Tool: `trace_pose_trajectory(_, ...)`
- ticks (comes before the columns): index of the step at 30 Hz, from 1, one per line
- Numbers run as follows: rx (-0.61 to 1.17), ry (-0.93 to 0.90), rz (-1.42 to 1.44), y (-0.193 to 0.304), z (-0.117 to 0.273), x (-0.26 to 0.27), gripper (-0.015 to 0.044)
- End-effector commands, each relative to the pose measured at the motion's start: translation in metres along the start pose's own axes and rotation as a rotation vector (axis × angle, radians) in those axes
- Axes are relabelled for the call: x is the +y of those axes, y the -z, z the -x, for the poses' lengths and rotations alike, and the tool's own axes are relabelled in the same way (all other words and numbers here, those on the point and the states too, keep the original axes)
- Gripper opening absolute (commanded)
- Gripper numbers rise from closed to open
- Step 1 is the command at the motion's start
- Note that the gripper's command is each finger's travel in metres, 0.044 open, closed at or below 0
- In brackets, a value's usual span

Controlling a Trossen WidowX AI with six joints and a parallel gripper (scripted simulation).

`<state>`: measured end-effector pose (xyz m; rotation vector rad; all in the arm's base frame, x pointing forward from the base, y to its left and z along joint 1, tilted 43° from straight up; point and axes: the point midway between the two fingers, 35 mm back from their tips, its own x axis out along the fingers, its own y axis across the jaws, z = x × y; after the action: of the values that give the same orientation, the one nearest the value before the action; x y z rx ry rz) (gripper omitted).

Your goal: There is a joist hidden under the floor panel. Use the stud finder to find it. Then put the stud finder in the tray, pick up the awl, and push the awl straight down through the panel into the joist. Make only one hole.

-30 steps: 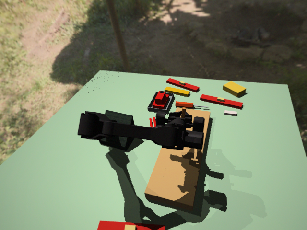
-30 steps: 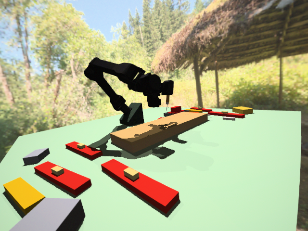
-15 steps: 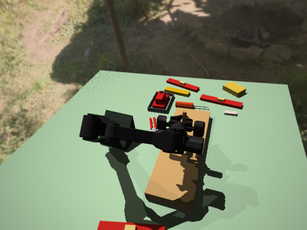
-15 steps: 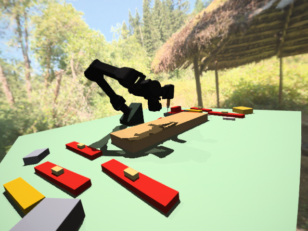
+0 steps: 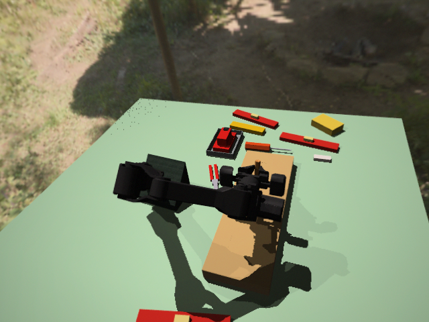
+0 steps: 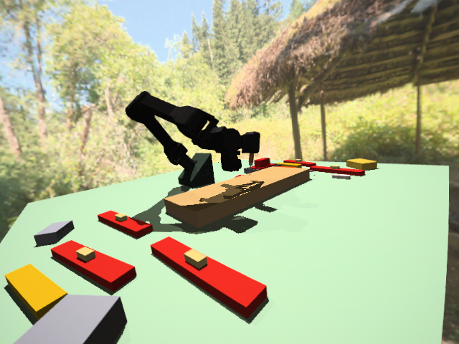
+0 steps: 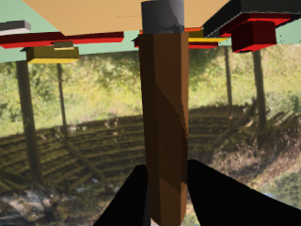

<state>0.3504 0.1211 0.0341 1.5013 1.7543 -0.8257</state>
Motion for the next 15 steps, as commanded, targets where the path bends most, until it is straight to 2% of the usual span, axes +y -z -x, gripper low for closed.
trace_pose_trajectory(1, 0.003, 0.005, 0.005, -0.005, -0.003, -0.002, 0.0000)
trace_pose_trajectory(15, 0.003, 0.005, 0.005, -0.028, -0.008, -0.002, 0.0000)
